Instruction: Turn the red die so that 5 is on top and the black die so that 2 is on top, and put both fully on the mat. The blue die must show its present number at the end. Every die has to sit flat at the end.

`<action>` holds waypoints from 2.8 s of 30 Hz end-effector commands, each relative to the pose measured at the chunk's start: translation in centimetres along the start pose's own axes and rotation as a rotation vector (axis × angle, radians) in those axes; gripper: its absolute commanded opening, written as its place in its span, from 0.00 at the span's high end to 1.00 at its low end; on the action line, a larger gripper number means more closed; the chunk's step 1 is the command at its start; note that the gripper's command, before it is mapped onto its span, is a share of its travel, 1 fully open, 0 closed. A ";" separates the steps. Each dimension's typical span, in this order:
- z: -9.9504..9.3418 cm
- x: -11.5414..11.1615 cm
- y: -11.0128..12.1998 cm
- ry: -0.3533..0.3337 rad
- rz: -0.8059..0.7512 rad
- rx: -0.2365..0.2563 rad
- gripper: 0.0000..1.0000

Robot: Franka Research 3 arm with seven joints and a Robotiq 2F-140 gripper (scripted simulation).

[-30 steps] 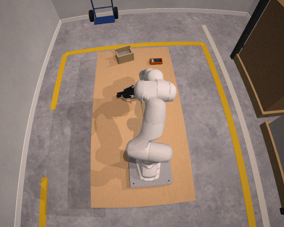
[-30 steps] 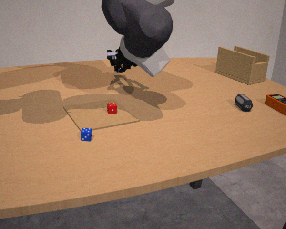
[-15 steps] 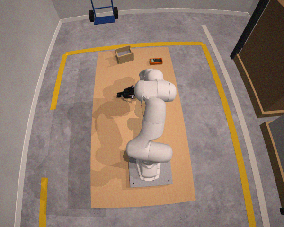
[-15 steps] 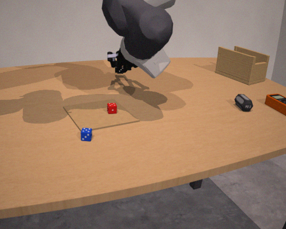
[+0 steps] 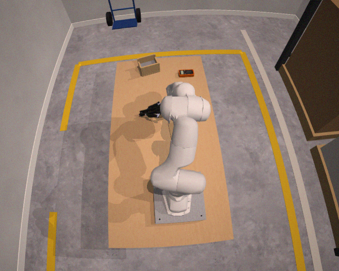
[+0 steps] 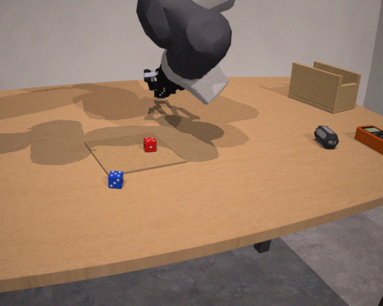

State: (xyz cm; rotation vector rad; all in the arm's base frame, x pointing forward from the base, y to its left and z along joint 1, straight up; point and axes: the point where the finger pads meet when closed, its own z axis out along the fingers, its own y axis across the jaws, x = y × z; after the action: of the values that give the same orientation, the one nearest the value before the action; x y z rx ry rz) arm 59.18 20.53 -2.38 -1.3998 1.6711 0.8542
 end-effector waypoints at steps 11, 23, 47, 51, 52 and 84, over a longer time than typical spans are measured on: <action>0.0 0.0 -0.2 0.000 -0.005 0.005 0.82; 0.1 0.3 -0.2 0.000 -0.005 0.005 0.82; 0.4 0.9 -0.2 0.000 -0.005 0.005 0.82; 0.4 0.9 -0.2 0.000 -0.005 0.005 0.82; 0.4 0.9 -0.2 0.000 -0.005 0.005 0.82; 0.4 0.9 -0.2 0.000 -0.005 0.005 0.73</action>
State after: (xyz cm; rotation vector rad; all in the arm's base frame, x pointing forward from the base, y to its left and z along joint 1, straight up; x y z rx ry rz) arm 59.19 20.52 -3.39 -1.4004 1.6699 0.8531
